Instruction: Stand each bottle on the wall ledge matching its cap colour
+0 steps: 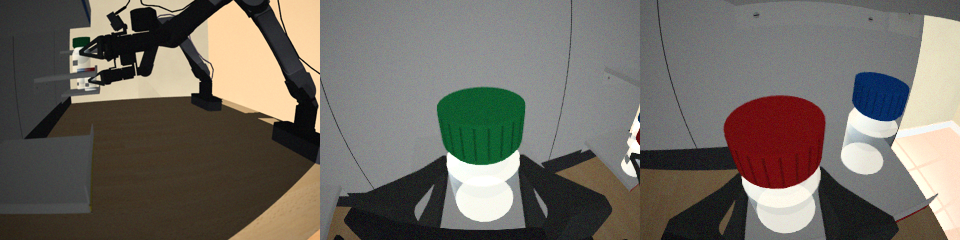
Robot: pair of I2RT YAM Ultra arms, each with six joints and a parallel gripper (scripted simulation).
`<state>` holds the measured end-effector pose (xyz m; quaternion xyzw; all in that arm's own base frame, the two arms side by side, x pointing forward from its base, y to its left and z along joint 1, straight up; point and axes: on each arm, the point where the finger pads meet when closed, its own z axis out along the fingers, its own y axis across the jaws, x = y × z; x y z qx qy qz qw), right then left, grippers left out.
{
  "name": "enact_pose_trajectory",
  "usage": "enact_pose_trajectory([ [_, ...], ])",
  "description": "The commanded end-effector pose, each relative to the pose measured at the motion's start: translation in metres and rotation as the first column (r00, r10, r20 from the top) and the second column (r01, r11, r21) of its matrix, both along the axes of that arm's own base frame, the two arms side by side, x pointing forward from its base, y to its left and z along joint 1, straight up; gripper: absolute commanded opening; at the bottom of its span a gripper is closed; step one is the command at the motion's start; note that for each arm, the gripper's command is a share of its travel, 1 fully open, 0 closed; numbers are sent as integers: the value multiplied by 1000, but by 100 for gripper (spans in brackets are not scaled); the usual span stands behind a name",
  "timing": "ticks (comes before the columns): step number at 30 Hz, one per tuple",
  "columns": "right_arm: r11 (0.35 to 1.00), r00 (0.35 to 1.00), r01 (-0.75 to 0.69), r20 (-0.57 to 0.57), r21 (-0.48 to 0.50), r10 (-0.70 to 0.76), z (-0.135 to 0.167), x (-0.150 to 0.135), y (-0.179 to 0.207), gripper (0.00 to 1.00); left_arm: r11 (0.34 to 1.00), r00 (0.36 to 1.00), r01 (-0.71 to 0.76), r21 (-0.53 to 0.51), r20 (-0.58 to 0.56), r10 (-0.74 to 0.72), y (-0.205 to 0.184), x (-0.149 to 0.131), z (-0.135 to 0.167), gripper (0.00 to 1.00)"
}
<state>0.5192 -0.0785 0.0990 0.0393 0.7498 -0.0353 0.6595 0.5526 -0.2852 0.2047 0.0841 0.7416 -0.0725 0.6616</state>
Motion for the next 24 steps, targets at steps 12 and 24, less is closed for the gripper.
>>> enact_pose_trajectory([
  [12, 1000, 997, -9, 70, -11, 10, 22, 4, 5, 72, 999, 997, 12, -46, 81, -9, -2, -8, 31, 88],
  [24, 1000, 996, -6, 89, -15, 7, 31, -19, 6, 72, 998, 997, 6, -62, 80, -1, 2, -27, 33, 88],
])
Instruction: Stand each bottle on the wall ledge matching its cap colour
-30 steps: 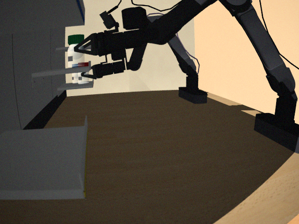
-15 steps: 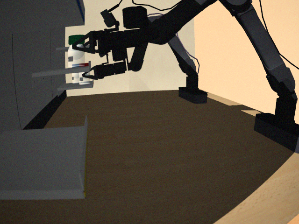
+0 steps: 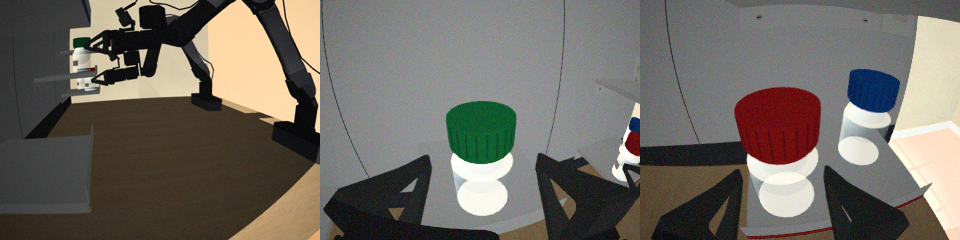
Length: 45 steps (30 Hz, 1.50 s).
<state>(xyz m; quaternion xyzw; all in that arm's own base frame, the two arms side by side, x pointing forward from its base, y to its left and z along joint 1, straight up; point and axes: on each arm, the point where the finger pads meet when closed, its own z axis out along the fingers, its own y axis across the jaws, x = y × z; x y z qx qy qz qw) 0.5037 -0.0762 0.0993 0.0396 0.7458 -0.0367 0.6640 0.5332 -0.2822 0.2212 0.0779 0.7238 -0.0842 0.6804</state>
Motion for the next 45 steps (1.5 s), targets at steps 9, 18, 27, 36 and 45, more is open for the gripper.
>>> enact_pose_trajectory([
  [9, 1000, 997, -9, 75, -24, 10, 34, -40, 0, 72, 999, 1000, -3, -35, 28, 4, 12, -68, 20, 88],
  [18, 1000, 998, -9, 62, -11, 9, 33, -90, 8, 72, 1000, 1000, -11, -4, 17, 11, 23, -86, 16, 88],
  [27, 1000, 1000, -18, -9, 5, 18, 23, -86, 8, 100, 1000, 1000, 0, 22, -12, 0, 27, -90, 10, 88],
  [36, 999, 991, -36, -130, 25, 39, 37, -98, 12, 100, 998, 998, -17, 64, -58, 21, 82, -105, 34, 88],
  [45, 997, 977, -67, -199, 41, 74, 125, -126, 20, 100, 994, 994, -105, 30, 0, 105, 198, -135, 128, 88],
])
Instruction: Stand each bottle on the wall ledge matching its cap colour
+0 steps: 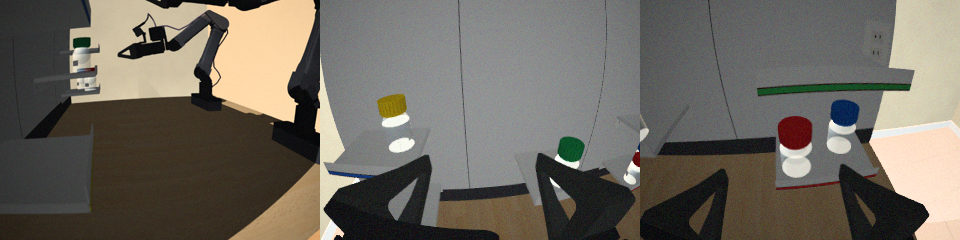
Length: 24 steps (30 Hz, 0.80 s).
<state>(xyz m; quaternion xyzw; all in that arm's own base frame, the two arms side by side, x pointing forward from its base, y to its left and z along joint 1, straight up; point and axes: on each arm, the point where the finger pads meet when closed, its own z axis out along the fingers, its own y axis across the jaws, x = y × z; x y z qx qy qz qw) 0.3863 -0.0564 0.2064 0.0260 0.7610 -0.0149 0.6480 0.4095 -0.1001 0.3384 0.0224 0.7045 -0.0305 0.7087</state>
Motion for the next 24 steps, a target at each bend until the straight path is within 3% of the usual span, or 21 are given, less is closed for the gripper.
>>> enact_pose_trajectory([
  [1, 1000, 985, -25, -170, 18, 28, 23, -12, 1, 100, 999, 997, 41, 28, -63, -39, 25, -14, 18, 88],
  [5, 999, 981, -30, -190, 23, 34, 34, -19, 3, 100, 999, 999, 23, 24, -49, -21, 42, -18, 32, 88],
  [6, 999, 984, -33, -172, 17, 35, 55, -17, 3, 100, 1000, 999, 14, 24, -45, -13, 50, -19, 36, 88],
  [16, 999, 992, -49, -116, -5, 48, 155, -24, 4, 100, 998, 998, -60, 17, 7, 60, 98, -32, 75, 88],
  [24, 999, 995, -49, -88, -15, 48, 181, -26, 4, 100, 997, 997, -80, 15, 15, 80, 103, -32, 79, 88],
])
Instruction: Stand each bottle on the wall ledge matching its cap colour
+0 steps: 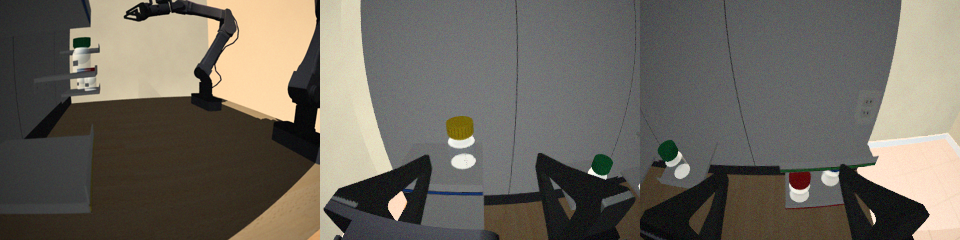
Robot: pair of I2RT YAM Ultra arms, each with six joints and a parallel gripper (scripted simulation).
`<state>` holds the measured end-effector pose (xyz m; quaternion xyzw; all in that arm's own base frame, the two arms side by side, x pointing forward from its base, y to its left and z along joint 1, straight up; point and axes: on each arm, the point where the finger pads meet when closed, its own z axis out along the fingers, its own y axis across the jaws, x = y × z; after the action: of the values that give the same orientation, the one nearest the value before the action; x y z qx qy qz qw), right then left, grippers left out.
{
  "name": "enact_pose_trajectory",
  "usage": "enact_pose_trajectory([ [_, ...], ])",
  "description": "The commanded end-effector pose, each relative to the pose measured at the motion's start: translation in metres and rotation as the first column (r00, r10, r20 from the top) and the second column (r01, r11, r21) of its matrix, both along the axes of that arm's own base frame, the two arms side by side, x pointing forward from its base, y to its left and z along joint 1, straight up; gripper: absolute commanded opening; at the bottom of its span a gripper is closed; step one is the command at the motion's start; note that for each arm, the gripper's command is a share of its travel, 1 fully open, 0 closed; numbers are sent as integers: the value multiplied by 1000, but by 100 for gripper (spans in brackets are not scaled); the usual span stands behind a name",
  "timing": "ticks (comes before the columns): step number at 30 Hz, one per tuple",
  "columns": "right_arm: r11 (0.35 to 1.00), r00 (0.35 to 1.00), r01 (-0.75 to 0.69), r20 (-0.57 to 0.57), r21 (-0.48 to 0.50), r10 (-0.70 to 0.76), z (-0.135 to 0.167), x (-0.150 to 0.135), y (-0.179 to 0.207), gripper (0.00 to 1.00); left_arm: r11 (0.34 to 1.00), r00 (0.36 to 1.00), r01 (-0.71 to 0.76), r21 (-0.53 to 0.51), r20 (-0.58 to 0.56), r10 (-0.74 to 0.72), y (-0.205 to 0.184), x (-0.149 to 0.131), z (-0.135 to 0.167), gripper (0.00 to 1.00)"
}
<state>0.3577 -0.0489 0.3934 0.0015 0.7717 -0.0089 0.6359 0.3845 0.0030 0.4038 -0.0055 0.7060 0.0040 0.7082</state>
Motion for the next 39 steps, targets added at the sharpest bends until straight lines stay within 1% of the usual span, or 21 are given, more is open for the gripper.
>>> enact_pose_trajectory([
  [1, 1000, 999, -2, -35, -2, 2, 0, 3, -4, 100, 1000, 1000, 8, 7, 17, -8, 0, -7, 14, 88],
  [8, 1000, 1000, -2, -24, -6, 2, 4, 1, -3, 100, 1000, 1000, 8, 7, 17, -8, 0, -7, 14, 88],
  [9, 1000, 1000, -2, -24, -5, 2, 4, 1, -3, 100, 1000, 1000, 13, 2, 9, -13, -2, -4, 8, 88],
  [12, 1000, 1000, -2, -24, -4, 2, 4, 1, -3, 100, 1000, 1000, 13, 2, 9, -13, -2, -4, 8, 88],
  [13, 1000, 999, 2, -35, 3, -2, -1, 2, -3, 100, 1000, 1000, 13, 2, 9, -13, -2, -4, 8, 88],
  [19, 1000, 999, 2, -35, 3, -2, -1, 2, -3, 100, 1000, 1000, 13, 2, 9, -13, -2, -4, 8, 88],
  [20, 1000, 1000, 9, -15, -3, -9, 6, 2, -4, 100, 1000, 999, 23, 6, 32, -23, -4, -7, 17, 100],
  [21, 1000, 999, 27, -18, 2, -27, 3, 3, -7, 100, 1000, 999, 20, 0, 27, -20, -2, -7, 13, 100],
  [22, 999, 999, 36, -5, 2, -36, 7, 1, -5, 100, 1000, 999, 24, -9, 45, -23, -2, -7, 15, 100],
  [24, 999, 999, 53, 3, 3, -53, 6, 1, -2, 100, 1000, 999, 28, -14, 36, -28, -1, -5, 3, 100],
  [25, 998, 998, 63, -2, 5, -63, 0, 2, 2, 100, 999, 999, 30, -17, 32, -29, 0, -5, -5, 100],
  [27, 997, 997, 71, 9, 8, -71, -3, 3, 14, 100, 999, 1000, 27, -22, 10, -27, 4, -3, -26, 100],
  [30, 998, 998, 61, 22, 17, -62, -13, 5, 43, 100, 999, 998, 17, -33, -63, -19, 12, 5, -76, 100],
  [32, 998, 998, 61, 22, 17, -62, -13, 5, 43, 100, 999, 998, 17, -33, -63, -19, 12, 5, -76, 100],
  [39, 997, 998, -68, 13, 28, 68, -43, 14, 135, 100, 999, 986, -7, -47, -166, -1, 25, 8, -148, 100],
])
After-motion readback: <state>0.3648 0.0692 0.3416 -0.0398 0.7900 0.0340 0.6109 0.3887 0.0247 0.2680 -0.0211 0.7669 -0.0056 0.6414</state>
